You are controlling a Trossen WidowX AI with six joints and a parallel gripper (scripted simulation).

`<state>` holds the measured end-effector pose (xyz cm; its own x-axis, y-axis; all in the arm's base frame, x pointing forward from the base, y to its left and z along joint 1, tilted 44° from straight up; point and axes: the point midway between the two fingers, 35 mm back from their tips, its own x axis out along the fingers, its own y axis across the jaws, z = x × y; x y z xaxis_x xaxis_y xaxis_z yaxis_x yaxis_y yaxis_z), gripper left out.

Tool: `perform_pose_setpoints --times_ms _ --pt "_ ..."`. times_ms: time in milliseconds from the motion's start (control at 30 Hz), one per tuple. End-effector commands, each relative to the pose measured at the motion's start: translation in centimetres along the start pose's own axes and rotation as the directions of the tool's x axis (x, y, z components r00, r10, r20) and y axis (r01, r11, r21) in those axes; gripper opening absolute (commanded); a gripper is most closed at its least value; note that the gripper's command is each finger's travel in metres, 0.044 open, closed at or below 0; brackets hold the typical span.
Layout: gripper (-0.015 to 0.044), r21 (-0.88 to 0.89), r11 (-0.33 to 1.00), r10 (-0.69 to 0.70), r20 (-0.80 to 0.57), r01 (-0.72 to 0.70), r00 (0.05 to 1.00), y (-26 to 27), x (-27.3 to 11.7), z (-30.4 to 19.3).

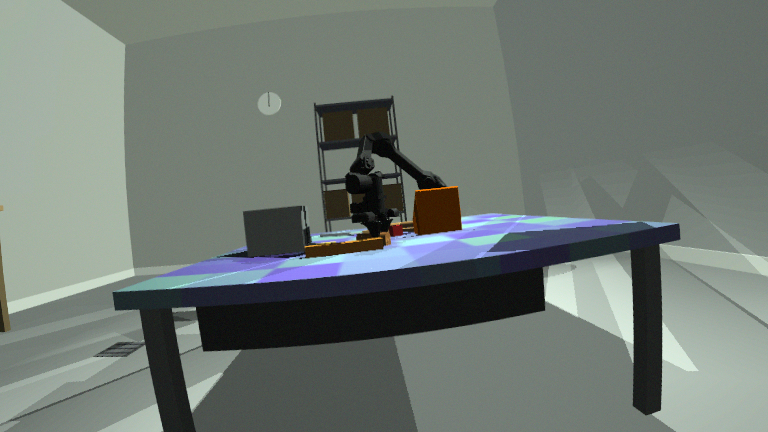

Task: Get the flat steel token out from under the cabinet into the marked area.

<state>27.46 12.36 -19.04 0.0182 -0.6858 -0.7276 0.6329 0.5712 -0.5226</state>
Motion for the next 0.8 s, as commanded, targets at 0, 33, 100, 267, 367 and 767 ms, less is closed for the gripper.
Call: perform_pose_setpoints --times_ms 0,33,100,267,367,767 --pt "0.0 0.0 1.0 0.0 0.0 0.0 1.0 0.0 0.0 0.1" --pt "0.0 0.0 1.0 0.001 0.0 -0.001 1.0 0.0 0.0 0.2" --pt "0.0 0.0 1.0 0.001 0.0 -0.001 1.0 0.0 0.0 0.5" --pt "0.0 0.0 1.0 0.001 0.001 -0.001 1.0 0.1 0.0 1.4" --pt "0.0 0.0 1.0 0.001 0.001 -0.001 1.0 0.1 0.0 2.0" --pt "0.0 0.0 1.0 0.0 0.003 0.0 1.0 0.1 0.0 4.5"
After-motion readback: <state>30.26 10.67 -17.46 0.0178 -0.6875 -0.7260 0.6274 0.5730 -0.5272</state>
